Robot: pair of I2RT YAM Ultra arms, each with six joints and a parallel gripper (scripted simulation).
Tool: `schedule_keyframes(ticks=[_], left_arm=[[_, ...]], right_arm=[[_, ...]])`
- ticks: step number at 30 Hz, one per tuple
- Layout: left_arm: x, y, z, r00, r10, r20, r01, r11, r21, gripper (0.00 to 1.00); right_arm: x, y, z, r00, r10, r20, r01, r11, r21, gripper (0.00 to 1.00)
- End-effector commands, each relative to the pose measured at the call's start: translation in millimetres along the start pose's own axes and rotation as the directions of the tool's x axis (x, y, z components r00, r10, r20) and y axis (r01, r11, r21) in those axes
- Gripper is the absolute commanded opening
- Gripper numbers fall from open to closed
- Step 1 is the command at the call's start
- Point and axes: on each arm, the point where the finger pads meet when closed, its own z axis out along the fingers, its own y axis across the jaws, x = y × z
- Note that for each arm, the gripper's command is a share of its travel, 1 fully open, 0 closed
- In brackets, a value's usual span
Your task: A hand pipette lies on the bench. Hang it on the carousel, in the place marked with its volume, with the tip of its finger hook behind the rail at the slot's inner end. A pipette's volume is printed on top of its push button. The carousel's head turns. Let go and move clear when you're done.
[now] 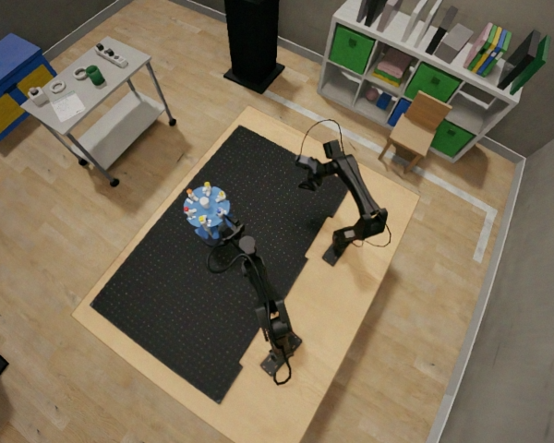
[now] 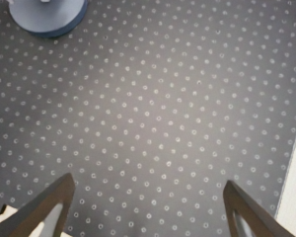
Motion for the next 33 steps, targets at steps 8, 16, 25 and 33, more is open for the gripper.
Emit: schedule_keyframes(ticks=[8, 16, 25, 33], left_arm=[[-14, -1, 4, 1.0, -0.002, 0.029, -0.003, 0.981, 0.194, 0.5], [-8, -4, 0, 1.0, -0.003, 0.016, 0.0, 0.981, 0.196, 0.5], [-8, -4, 0, 1.0, -0.003, 0.016, 0.0, 0.981, 0.196, 0.12], [-8, -4, 0, 1.0, -0.003, 0.016, 0.0, 0.981, 0.196, 0.12]], right_arm=[[-8, -3, -5, 0.999, -0.018, 0.032, 0.018, 1.0, 0.013, 1.0], [-8, -3, -5, 0.999, -0.018, 0.032, 0.018, 1.0, 0.013, 1.0], [-8, -3, -5, 0.999, -0.018, 0.032, 0.018, 1.0, 0.013, 1.0], [-8, -3, -5, 0.999, -0.018, 0.032, 0.018, 1.0, 0.013, 1.0]])
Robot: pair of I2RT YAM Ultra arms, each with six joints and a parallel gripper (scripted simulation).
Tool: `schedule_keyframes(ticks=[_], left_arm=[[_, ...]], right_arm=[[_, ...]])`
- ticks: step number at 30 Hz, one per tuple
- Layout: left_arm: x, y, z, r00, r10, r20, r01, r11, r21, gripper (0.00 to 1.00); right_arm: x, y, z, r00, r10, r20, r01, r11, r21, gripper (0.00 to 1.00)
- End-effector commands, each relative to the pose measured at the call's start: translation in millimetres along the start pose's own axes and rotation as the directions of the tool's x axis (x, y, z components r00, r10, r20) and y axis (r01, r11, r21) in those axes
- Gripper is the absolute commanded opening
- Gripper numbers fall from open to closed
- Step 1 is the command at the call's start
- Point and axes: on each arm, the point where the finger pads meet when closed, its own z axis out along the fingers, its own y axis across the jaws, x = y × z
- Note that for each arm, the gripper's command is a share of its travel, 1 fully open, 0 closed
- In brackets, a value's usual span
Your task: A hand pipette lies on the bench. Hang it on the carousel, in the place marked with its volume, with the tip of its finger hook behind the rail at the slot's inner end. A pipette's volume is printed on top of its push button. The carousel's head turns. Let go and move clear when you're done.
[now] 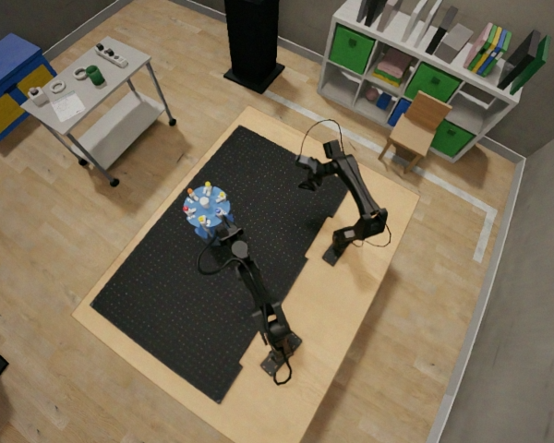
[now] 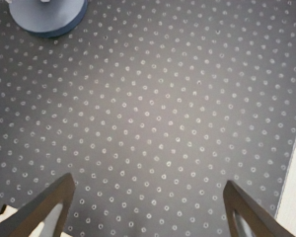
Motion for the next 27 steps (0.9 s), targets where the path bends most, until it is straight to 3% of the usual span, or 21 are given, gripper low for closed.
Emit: schedule_keyframes(ticks=[1, 19, 21, 27], left_arm=[[-8, 1, 0, 1.0, 0.001, 0.016, -0.001, 1.0, -0.002, 0.12], [-8, 1, 0, 1.0, 0.001, 0.016, -0.001, 1.0, -0.002, 0.12], [-27, 3, -1, 0.999, 0.003, 0.042, -0.002, 1.0, -0.009, 0.12], [-33, 3, -2, 0.999, 0.003, 0.042, -0.002, 1.0, -0.009, 0.12]], right_arm=[[-8, -3, -5, 0.999, -0.018, 0.032, 0.018, 1.0, 0.013, 1.0], [-8, -3, -5, 0.999, -0.018, 0.032, 0.018, 1.0, 0.013, 1.0], [-8, -3, -5, 0.999, -0.018, 0.032, 0.018, 1.0, 0.013, 1.0], [-8, -3, -5, 0.999, -0.018, 0.032, 0.018, 1.0, 0.013, 1.0]])
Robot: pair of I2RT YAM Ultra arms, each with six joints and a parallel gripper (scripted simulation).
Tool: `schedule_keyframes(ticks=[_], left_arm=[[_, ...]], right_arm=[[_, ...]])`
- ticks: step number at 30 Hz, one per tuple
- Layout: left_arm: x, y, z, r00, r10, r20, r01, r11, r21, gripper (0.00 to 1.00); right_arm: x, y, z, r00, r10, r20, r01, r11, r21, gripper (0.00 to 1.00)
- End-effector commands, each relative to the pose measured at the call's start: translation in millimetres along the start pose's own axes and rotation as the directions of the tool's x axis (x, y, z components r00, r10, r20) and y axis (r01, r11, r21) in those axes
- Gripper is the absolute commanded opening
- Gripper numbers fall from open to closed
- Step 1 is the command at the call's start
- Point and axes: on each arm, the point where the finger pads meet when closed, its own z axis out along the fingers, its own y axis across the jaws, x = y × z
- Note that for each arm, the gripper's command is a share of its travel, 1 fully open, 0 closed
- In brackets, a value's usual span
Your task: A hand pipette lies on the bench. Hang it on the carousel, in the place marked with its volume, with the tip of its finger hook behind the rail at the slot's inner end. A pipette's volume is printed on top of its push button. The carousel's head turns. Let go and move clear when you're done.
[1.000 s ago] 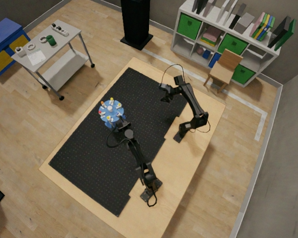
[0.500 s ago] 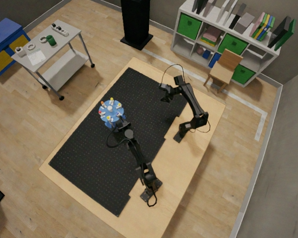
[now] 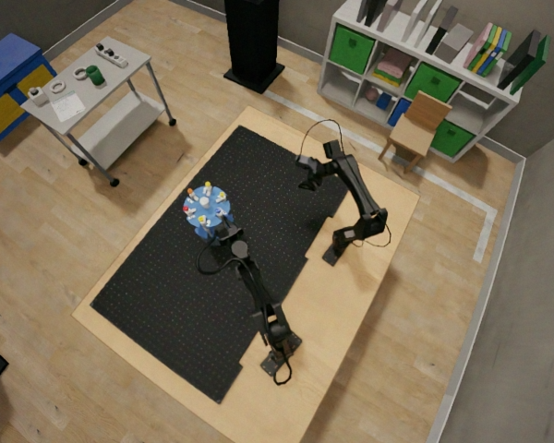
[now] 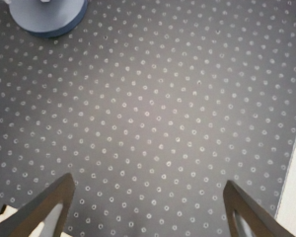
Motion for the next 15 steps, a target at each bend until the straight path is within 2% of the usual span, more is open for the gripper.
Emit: schedule_keyframes(ticks=[1, 15], left_arm=[[-33.3, 2.5, -0.9, 0.999, 0.001, 0.052, -0.001, 1.0, -0.009, 0.12], [-34.4, 2.4, -0.2, 0.999, 0.001, 0.054, -0.001, 1.0, -0.009, 0.12]], right_arm=[[-8.2, -3.1, -5.4, 0.999, -0.018, 0.032, 0.018, 1.0, 0.013, 1.0], [-8.2, -3.1, -5.4, 0.999, -0.018, 0.032, 0.018, 1.0, 0.013, 1.0]])
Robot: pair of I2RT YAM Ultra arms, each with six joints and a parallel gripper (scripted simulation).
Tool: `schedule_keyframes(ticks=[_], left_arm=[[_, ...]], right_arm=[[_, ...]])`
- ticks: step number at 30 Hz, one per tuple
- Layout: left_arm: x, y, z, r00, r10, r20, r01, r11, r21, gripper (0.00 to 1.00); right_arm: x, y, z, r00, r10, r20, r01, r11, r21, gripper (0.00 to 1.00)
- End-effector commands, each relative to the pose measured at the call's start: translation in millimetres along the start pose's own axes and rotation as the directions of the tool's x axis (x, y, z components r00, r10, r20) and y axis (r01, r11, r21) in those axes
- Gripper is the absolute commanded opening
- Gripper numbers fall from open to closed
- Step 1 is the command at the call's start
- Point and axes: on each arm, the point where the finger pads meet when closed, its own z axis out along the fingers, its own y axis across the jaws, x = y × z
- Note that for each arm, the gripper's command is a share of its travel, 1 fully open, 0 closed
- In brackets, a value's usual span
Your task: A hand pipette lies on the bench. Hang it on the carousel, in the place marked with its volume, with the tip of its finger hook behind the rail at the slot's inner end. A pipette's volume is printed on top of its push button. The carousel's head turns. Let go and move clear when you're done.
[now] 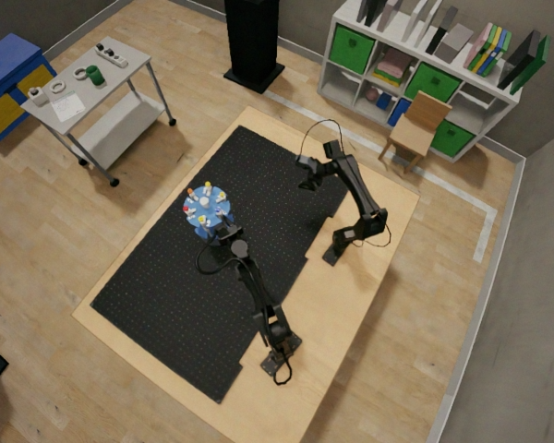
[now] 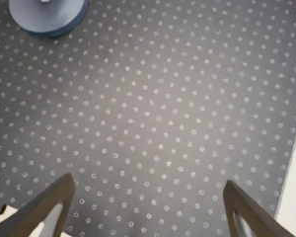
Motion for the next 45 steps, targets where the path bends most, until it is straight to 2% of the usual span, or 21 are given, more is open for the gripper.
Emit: schedule_keyframes(ticks=[1, 45], left_arm=[[-26.0, 2.4, -0.2, 0.999, 0.001, 0.051, -0.001, 1.0, -0.009, 0.12], [-31.6, 2.4, -1.9, 0.999, 0.002, 0.05, -0.001, 1.0, -0.009, 0.12]], right_arm=[[-8.2, -3.1, -5.4, 0.999, -0.018, 0.032, 0.018, 1.0, 0.013, 1.0], [-8.2, -3.1, -5.4, 0.999, -0.018, 0.032, 0.018, 1.0, 0.013, 1.0]])
